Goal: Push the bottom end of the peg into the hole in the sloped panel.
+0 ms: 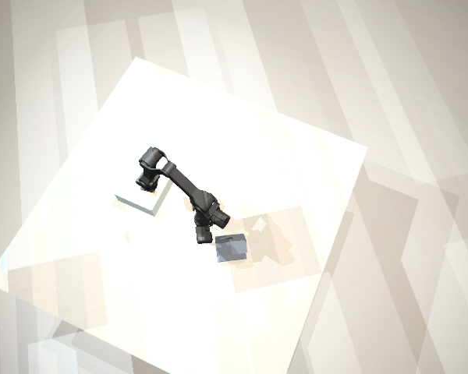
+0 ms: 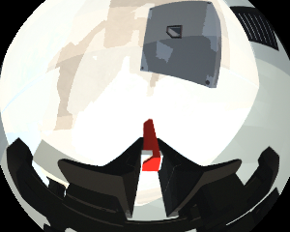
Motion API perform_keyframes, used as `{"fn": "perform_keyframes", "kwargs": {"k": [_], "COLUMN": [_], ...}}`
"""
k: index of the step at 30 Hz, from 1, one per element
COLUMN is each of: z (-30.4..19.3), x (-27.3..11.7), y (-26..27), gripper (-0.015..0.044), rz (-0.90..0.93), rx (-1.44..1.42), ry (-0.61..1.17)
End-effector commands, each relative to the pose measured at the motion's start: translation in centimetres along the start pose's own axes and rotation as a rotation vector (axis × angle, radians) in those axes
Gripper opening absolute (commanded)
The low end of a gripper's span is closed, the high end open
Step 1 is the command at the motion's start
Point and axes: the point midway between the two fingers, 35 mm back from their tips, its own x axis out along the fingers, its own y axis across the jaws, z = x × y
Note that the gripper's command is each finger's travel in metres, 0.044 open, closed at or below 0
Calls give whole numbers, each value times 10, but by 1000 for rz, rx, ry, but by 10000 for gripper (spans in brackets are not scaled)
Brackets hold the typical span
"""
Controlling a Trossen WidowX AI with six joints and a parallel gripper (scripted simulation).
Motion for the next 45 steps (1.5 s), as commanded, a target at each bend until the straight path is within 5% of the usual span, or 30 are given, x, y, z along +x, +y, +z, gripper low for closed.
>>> {"fn": "perform_keyframes", "kwargs": {"k": [1, 45], "z": [3, 42], "x": [1, -5], "y": [1, 20], "gripper": [0, 0], "rz": [-18, -235], "rx": [-40, -513], "ry": [13, 130]}}
